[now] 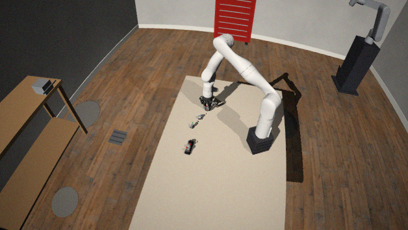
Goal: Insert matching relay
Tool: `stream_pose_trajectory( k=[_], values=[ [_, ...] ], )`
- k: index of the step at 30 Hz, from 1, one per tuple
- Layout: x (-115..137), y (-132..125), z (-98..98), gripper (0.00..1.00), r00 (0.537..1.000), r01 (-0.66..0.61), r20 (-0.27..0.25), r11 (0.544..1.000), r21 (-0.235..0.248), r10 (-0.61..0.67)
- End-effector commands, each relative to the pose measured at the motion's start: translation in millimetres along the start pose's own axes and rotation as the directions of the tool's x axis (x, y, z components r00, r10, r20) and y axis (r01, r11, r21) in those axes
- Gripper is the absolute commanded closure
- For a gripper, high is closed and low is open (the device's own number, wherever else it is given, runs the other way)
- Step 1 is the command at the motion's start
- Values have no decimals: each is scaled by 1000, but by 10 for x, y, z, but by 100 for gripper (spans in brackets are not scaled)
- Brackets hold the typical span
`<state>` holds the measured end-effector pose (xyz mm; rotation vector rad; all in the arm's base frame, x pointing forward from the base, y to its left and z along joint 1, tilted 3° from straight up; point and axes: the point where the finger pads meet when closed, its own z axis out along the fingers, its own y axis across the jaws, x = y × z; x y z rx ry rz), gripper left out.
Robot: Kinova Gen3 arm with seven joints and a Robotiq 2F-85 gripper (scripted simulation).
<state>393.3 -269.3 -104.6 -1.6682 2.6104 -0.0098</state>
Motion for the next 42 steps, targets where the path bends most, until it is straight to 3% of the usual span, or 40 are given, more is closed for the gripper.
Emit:
stream_pose_trajectory(
  k=[1, 20, 42],
  values=[
    [1, -6, -6, 100, 1000, 0, 0, 1000, 1, 0],
    [1, -6, -74, 100, 1000, 0, 0, 1000, 1, 0],
    [1, -5, -688, 100, 1000, 0, 0, 1000, 1, 0]
  ],
)
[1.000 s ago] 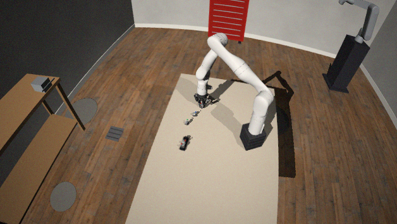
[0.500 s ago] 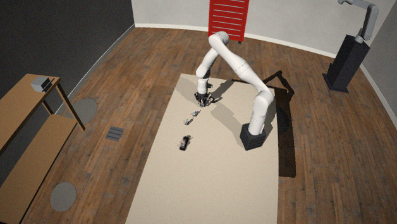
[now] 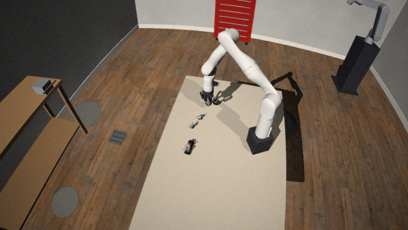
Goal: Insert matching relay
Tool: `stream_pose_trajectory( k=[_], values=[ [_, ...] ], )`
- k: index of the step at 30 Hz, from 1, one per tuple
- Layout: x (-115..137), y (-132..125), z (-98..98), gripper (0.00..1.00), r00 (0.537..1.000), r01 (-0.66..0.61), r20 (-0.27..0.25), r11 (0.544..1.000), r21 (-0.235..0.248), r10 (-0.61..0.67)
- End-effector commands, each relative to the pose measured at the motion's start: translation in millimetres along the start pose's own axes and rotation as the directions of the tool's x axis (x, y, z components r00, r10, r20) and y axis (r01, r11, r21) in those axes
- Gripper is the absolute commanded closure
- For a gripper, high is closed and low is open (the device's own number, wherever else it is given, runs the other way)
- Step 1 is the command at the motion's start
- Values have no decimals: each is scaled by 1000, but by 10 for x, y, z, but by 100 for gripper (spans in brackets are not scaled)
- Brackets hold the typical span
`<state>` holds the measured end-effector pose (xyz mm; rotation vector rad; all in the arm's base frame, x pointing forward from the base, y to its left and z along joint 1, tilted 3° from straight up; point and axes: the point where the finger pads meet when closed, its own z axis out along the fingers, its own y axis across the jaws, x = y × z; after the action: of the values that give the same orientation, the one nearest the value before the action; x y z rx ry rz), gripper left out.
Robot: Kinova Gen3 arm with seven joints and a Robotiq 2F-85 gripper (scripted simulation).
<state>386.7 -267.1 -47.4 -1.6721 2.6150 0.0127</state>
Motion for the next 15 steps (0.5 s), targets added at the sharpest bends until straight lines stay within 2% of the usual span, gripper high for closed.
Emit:
stream_pose_trajectory(
  k=[1, 5, 15],
  values=[
    [11, -55, -141, 100, 1000, 0, -3, 1000, 17, 0],
    [11, -53, -222, 100, 1000, 0, -3, 1000, 17, 0],
    [11, -52, -282, 100, 1000, 0, -3, 1000, 17, 0]
  ],
)
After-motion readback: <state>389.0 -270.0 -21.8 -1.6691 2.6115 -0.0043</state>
